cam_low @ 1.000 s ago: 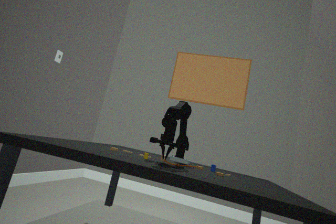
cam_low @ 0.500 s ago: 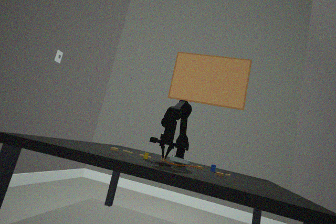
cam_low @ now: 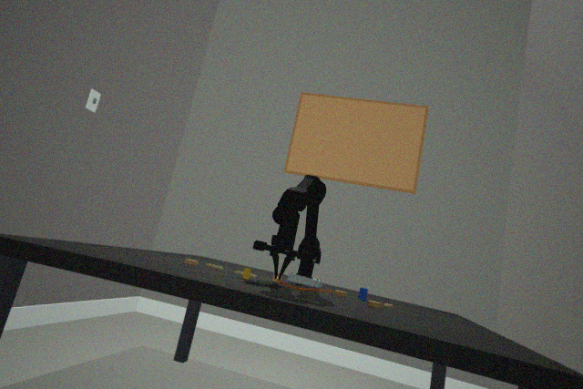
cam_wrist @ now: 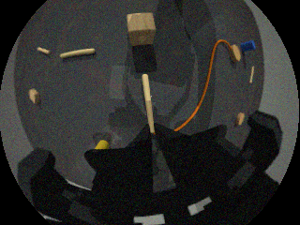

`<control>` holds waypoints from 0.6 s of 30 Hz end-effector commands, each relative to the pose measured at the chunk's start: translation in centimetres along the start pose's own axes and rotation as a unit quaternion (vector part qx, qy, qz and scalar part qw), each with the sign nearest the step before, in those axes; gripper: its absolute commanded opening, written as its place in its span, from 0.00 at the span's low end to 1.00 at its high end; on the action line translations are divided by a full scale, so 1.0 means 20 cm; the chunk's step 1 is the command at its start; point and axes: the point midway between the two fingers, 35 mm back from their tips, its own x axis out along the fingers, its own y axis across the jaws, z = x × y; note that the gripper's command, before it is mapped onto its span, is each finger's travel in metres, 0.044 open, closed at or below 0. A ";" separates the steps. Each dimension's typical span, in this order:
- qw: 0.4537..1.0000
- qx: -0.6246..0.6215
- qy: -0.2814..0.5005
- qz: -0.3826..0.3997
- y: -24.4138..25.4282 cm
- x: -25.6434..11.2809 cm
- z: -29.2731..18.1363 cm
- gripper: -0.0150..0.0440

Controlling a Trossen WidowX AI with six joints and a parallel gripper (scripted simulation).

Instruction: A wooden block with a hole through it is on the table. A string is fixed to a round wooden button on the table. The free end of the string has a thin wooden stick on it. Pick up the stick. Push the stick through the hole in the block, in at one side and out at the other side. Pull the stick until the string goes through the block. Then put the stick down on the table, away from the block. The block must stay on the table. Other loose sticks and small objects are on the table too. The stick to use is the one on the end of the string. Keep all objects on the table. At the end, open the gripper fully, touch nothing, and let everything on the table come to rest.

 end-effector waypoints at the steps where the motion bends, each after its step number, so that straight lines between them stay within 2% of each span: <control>1: 1.000 -0.001 0.001 -0.002 0.00 0.00 0.03 0.25; 18: 1.000 -0.001 0.000 -0.002 -0.01 0.00 0.14 0.25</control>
